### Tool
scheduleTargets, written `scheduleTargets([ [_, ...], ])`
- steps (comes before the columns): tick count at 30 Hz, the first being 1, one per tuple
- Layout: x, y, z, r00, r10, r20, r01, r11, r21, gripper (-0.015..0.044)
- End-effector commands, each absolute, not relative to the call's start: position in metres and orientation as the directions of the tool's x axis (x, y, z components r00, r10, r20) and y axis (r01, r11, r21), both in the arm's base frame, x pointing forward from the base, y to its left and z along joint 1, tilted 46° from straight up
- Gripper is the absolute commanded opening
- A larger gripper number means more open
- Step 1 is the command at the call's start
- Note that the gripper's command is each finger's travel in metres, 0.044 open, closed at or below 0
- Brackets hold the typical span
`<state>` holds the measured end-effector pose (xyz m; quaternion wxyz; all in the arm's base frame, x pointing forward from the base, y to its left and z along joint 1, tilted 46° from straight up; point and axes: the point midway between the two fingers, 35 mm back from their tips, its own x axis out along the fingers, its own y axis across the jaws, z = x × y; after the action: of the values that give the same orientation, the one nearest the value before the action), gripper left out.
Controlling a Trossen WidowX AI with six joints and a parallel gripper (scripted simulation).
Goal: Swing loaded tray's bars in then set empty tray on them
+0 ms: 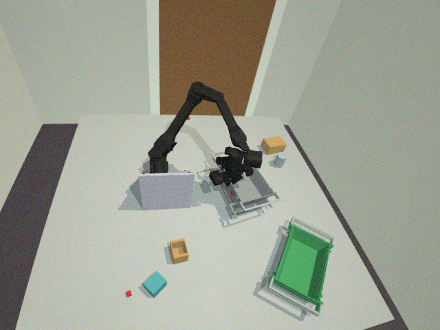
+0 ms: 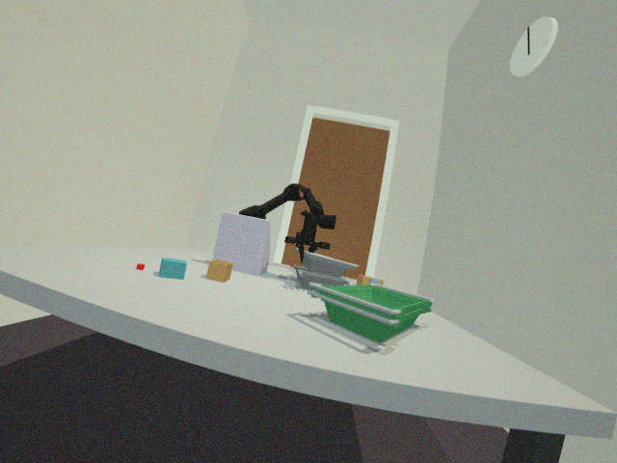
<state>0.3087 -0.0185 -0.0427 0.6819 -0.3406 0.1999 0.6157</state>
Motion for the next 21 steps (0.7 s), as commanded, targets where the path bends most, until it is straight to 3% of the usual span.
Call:
scheduleTargets([
  [1, 0.3005, -0.0115, -0.0489, 0.124, 0.708, -0.695, -0.983, -0.005, -0.181, 0.0073],
  [21, 0.3005, -0.0115, -0.0489, 0.124, 0.708, -0.695, -0.983, -0.005, -0.181, 0.0367],
])
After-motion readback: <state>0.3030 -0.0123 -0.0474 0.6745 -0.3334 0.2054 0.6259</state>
